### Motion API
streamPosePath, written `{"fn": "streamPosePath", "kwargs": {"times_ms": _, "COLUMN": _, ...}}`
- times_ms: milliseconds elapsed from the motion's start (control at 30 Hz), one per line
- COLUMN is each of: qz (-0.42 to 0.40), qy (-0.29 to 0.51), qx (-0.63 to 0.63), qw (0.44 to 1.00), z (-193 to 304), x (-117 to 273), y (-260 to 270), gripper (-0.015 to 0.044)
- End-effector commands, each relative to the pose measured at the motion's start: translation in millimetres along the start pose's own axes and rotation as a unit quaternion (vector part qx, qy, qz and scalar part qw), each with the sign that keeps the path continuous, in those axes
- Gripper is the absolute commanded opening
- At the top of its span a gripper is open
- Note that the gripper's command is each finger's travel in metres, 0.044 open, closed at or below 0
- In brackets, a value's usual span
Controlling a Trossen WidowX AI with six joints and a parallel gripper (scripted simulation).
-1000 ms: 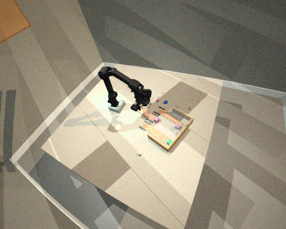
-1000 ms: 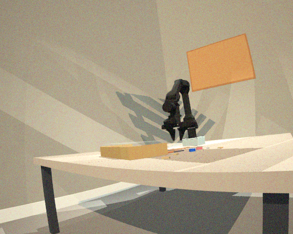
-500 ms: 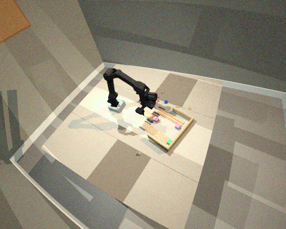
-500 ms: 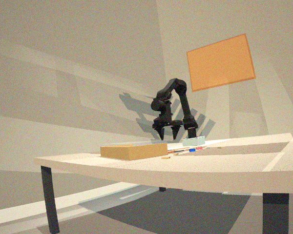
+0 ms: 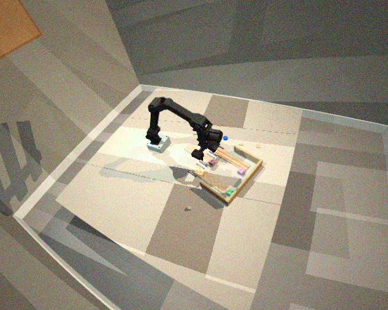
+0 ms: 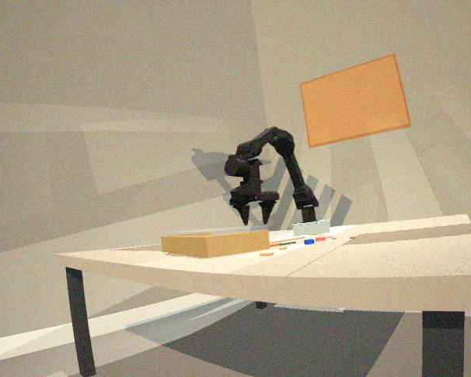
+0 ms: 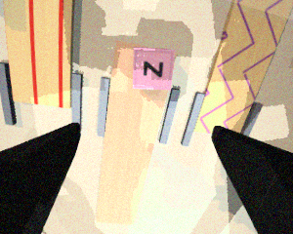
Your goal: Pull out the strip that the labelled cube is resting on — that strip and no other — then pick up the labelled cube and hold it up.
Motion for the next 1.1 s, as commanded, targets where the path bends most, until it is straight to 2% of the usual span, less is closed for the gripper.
{"fn": "streamPosePath", "kwargs": {"times_ms": 0, "qz": -0.002, "qy": 0.002, "qx": 0.001, "qw": 1.0, "z": -15, "x": 0, "y": -1, "gripper": 0.044}}
{"fn": "streamPosePath", "kwargs": {"times_ms": 167, "qz": -0.001, "qy": 0.001, "qx": 0.001, "qw": 1.0, "z": -34, "x": 0, "y": -2, "gripper": 0.044}}
{"fn": "streamPosePath", "kwargs": {"times_ms": 400, "qz": -0.001, "qy": 0.001, "qx": 0.001, "qw": 1.0, "z": -35, "x": -9, "y": -2, "gripper": 0.0256}}
{"fn": "streamPosePath", "kwargs": {"times_ms": 433, "qz": -0.001, "qy": 0.001, "qx": 0.001, "qw": 1.0, "z": -35, "x": -10, "y": -2, "gripper": 0.025}}
{"fn": "streamPosePath", "kwargs": {"times_ms": 1067, "qz": -0.001, "qy": 0.001, "qx": 0.001, "qw": 1.0, "z": -36, "x": -41, "y": -2, "gripper": 0.025}}
Point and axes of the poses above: the point midway between the two fingers, 35 mm back from their tips, its own x axis back along the fingers, its own y axis across the jaws, z = x × y, the point moved 1 cm from there along x, back along the fingers, and after that the axes turned 3 degrees about -x, right-handed, at the moved point
